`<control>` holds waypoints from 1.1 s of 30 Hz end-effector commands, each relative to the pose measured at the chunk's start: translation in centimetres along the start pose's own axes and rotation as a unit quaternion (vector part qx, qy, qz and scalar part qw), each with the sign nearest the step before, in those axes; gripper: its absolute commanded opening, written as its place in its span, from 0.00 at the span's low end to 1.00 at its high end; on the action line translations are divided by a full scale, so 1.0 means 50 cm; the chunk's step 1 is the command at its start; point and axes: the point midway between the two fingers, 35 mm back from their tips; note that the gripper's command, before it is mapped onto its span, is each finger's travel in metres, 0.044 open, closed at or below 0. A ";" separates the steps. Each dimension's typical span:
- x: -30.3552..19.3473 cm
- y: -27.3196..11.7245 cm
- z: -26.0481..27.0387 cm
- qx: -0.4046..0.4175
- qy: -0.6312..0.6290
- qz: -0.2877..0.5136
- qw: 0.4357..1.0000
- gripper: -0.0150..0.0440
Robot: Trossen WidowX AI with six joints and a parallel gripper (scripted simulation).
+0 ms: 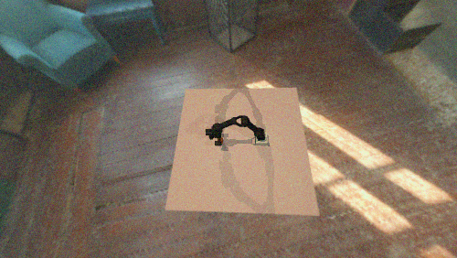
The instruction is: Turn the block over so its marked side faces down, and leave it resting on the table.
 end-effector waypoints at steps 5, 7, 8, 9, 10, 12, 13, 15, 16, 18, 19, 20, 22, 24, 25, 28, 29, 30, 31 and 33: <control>-0.006 0.031 0.001 0.001 0.001 0.006 1.000 1.00; -0.006 0.038 0.001 0.001 0.001 0.006 1.000 1.00; -0.006 0.041 0.001 0.001 0.001 0.006 1.000 1.00; -0.007 0.044 0.001 0.001 0.001 0.006 1.000 1.00; -0.007 0.047 0.001 0.001 0.001 0.006 1.000 1.00; -0.007 0.054 0.001 0.001 0.001 0.006 1.000 1.00; -0.007 0.057 0.000 0.001 0.001 0.006 1.000 1.00; -0.007 0.063 0.000 0.001 0.001 0.006 1.000 1.00; -0.008 0.067 0.000 0.001 0.001 0.006 1.000 1.00; -0.008 0.071 0.000 0.001 0.001 0.006 1.000 1.00; -0.008 0.071 0.000 0.001 0.001 0.006 1.000 1.00; -0.008 0.071 0.000 0.001 0.001 0.006 1.000 0.96; -0.008 0.071 0.000 0.001 0.001 0.006 1.000 0.87; -0.008 0.071 0.000 0.001 0.001 0.006 1.000 0.78; -0.008 0.071 0.000 0.001 0.001 0.006 1.000 0.73; -0.008 0.071 0.000 0.001 0.001 0.006 1.000 0.63; -0.008 0.071 0.000 0.001 0.001 0.006 1.000 0.62; -0.008 0.071 0.000 0.001 0.001 0.006 1.000 0.61; -0.008 0.071 0.000 0.001 0.001 0.006 1.000 0.60; -0.008 0.071 0.000 0.001 0.001 0.006 1.000 0.58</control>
Point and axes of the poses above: the point midway between the two fingers, 35 mm back from their tips, its own y axis out along the fingers, its own z axis across the jaws, x = y × z, and after that the axes turned 9 degrees about y, right-handed
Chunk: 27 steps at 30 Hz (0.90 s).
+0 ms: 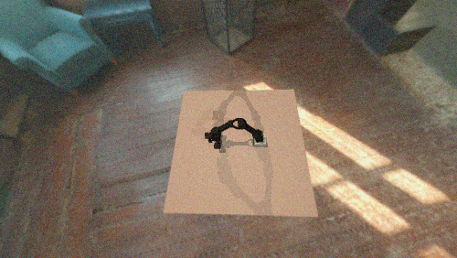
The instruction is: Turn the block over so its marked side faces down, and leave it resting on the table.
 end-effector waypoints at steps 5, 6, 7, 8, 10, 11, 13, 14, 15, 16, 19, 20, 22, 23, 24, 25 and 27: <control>-0.002 0.002 0.000 0.001 0.000 0.002 1.000 0.52; -0.002 0.002 0.000 0.001 0.000 0.002 1.000 0.51; -0.002 0.002 0.000 0.001 0.000 0.002 1.000 0.50; -0.002 0.002 0.000 0.001 0.000 0.002 1.000 0.49; -0.002 0.002 0.000 0.001 0.000 0.002 1.000 0.46; -0.002 0.002 0.000 0.001 0.000 0.002 1.000 0.45; -0.002 0.002 0.000 0.001 0.000 0.002 1.000 0.43; -0.002 -0.001 0.000 0.001 0.000 0.002 1.000 0.38; -0.002 -0.011 0.000 0.001 0.000 0.002 1.000 0.34; -0.001 -0.027 0.000 0.001 0.000 0.002 1.000 0.30; -0.002 -0.058 0.000 0.001 0.000 0.002 1.000 0.25; -0.002 -0.058 0.000 0.001 0.000 0.002 1.000 0.25; -0.002 -0.058 0.000 0.001 0.000 0.002 1.000 0.25; -0.002 -0.058 0.000 0.001 0.000 0.002 1.000 0.25; -0.002 -0.057 0.000 0.001 0.000 0.001 1.000 0.25; -0.001 -0.057 0.000 0.001 0.000 -0.003 1.000 0.25; 0.000 -0.053 0.001 0.004 0.000 -0.017 1.000 0.25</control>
Point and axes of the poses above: the point midway between the two fingers, 35 mm back from their tips, its own y axis out along the fingers, its own z axis across the jaws, x = y × z, and after that the axes turned 9 degrees about y, right-handed
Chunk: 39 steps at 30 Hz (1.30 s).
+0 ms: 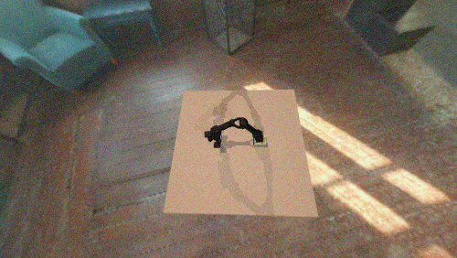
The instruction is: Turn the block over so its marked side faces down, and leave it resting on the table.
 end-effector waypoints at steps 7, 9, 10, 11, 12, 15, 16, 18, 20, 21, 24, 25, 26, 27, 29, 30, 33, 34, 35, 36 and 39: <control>0.004 0.010 0.002 0.011 0.000 -0.062 0.998 0.25; 0.004 0.012 0.002 0.013 0.000 -0.077 0.997 0.25; 0.004 0.013 0.002 0.014 0.000 -0.084 0.996 0.25; 0.004 0.014 0.002 0.015 0.000 -0.091 0.996 0.25; 0.004 0.014 0.002 0.016 0.000 -0.099 0.995 0.25; 0.004 0.016 0.002 0.020 0.000 -0.120 0.993 0.25; 0.004 0.016 0.002 0.021 0.000 -0.128 0.992 0.25; 0.003 0.017 0.002 0.023 0.000 -0.142 0.990 0.25; 0.002 0.017 0.002 0.025 0.000 -0.157 0.987 0.25; 0.001 0.017 0.002 0.027 0.000 -0.164 0.986 0.25; -0.001 0.016 0.001 0.030 0.000 -0.185 0.982 0.25; -0.002 0.016 0.001 0.031 0.000 -0.193 0.981 0.25; -0.004 0.015 0.001 0.032 0.000 -0.200 0.979 0.25; -0.005 0.015 0.001 0.033 0.001 -0.207 0.978 0.25; -0.007 0.013 0.000 0.035 0.001 -0.221 0.975 0.25; -0.009 0.013 0.000 0.037 0.001 -0.228 0.973 0.25; -0.012 0.011 -0.001 0.039 0.001 -0.245 0.969 0.25; -0.012 0.011 -0.001 0.039 0.001 -0.246 0.969 0.25; -0.012 0.011 -0.001 0.039 0.001 -0.246 0.969 0.25; -0.012 0.011 -0.001 0.039 0.001 -0.246 0.969 0.25; -0.008 0.018 0.000 0.041 0.001 -0.256 0.966 0.25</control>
Point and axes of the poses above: the point midway between the two fingers, 35 mm back from their tips, its own y axis out along the fingers, its own z axis across the jaws, x = y × z, and after that the axes turned 9 degrees about y, right-handed
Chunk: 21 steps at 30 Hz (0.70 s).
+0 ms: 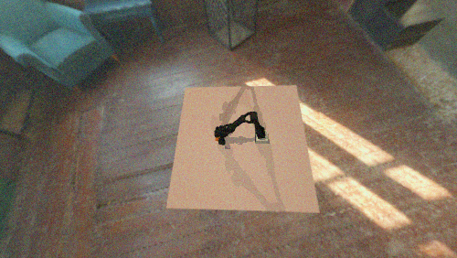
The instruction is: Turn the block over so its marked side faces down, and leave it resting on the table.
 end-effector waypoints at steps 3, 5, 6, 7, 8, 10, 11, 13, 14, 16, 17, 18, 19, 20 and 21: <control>-0.002 0.020 0.000 0.004 -0.003 -0.033 0.999 0.25; -0.003 0.030 0.000 0.006 -0.003 -0.048 0.999 0.25; -0.003 0.034 0.000 0.007 -0.003 -0.055 0.998 0.25; -0.004 0.038 0.000 0.009 -0.003 -0.063 0.998 0.25; -0.004 0.042 0.000 0.010 -0.004 -0.070 0.997 0.25; -0.006 0.048 0.000 0.012 -0.004 -0.084 0.996 0.25; -0.007 0.051 0.000 0.014 -0.004 -0.092 0.996 0.25; -0.008 0.056 0.000 0.016 -0.004 -0.106 0.994 0.25; -0.010 0.059 0.000 0.017 -0.004 -0.114 0.993 0.25; -0.012 0.062 -0.001 0.020 -0.004 -0.128 0.992 0.25; -0.013 0.064 -0.001 0.021 -0.004 -0.135 0.991 0.25; -0.014 0.065 -0.001 0.022 -0.004 -0.143 0.990 0.25; -0.015 0.065 -0.001 0.023 -0.004 -0.150 0.988 0.25; -0.017 0.066 -0.002 0.024 -0.004 -0.157 0.987 0.25; -0.018 0.066 -0.002 0.025 -0.004 -0.164 0.986 0.25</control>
Point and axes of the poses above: the point midway between the two fingers, 35 mm back from their tips, its own y axis out along the fingers, its own z axis across the jaws, x = y × z, and after that the axes turned 9 degrees about y, right-handed
